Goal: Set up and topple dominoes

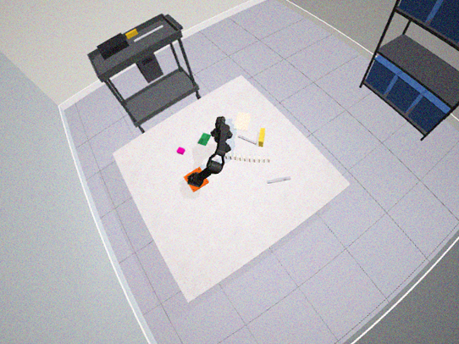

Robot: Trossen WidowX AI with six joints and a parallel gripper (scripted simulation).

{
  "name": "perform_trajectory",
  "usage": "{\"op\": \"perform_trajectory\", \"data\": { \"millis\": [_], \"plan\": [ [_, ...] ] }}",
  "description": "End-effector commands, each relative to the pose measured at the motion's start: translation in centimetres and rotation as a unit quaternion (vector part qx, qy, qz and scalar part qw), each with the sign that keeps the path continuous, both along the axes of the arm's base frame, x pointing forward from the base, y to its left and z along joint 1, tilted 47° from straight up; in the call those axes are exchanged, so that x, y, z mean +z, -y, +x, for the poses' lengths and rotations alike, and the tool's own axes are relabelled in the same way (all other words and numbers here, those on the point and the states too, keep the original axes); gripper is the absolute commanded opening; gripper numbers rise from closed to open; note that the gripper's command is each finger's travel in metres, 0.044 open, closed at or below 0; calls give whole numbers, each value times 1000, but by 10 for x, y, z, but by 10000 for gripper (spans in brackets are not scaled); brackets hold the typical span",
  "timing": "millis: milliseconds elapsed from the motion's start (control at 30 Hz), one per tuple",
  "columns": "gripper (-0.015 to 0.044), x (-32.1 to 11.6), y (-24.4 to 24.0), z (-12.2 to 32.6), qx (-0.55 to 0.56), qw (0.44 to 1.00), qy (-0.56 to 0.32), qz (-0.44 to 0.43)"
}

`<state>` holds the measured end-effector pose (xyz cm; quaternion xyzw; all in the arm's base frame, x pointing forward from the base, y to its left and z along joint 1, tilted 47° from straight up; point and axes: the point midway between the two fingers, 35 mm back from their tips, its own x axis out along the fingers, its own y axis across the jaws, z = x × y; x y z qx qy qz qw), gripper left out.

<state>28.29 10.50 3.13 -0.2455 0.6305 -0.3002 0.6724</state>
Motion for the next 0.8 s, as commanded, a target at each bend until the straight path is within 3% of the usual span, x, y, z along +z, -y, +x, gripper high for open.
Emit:
{"op": "perform_trajectory", "data": {
  "millis": [0, 67, 133, 767],
  "plan": [
    [46, -28, 14, -15, 217, 949, -230, -12],
    [0, -34, 18, -19, 276, 916, -290, -14],
    [0, -37, 19, -20, 297, 903, -311, -14],
    [0, -37, 19, -20, 297, 903, -311, -14]
  ]
}}
